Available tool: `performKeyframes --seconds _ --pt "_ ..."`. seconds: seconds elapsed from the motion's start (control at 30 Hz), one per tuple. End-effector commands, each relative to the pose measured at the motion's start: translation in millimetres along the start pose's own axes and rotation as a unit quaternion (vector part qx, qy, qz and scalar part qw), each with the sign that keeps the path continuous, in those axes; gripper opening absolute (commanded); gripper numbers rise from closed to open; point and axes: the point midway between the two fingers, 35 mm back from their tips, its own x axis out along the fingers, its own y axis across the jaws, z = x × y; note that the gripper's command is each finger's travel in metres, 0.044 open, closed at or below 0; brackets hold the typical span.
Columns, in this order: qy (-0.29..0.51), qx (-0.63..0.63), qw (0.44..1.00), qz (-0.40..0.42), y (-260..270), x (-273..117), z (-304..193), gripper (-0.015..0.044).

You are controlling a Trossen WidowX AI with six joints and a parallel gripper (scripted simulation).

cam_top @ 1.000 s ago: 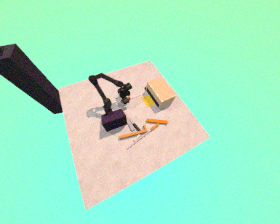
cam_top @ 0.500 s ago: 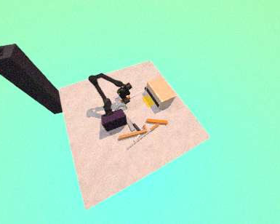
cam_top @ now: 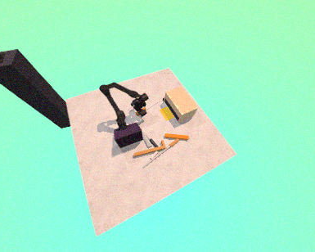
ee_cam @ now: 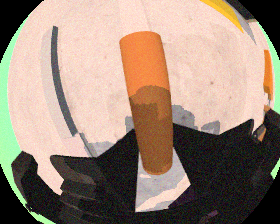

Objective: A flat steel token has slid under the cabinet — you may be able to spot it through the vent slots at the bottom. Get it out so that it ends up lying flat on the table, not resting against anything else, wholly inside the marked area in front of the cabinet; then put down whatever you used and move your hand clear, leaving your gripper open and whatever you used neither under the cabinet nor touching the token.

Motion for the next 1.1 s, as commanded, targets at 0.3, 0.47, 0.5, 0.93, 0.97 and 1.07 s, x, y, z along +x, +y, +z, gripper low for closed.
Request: performKeyframes --seconds 0.3,0.47,0.5,0.93,0.97,1.07 --pt "-0.002 -0.055 0.998 0.001 0.7 -0.8 0.4 0.0" --pt "-0.002 -0.075 0.997 0.0 0.7 -0.8 0.4 0.0" --pt "-0.002 -0.078 0.997 0.0 0.7 -0.8 0.4 0.0" --pt "-0.002 -0.129 0.992 0.0 0.7 -0.8 0.3 0.0" --pt "-0.002 -0.133 0.991 0.0 0.7 -0.8 0.3 0.0" --pt "-0.002 -0.145 0.989 0.0 0.7 -0.8 0.3 0.0"
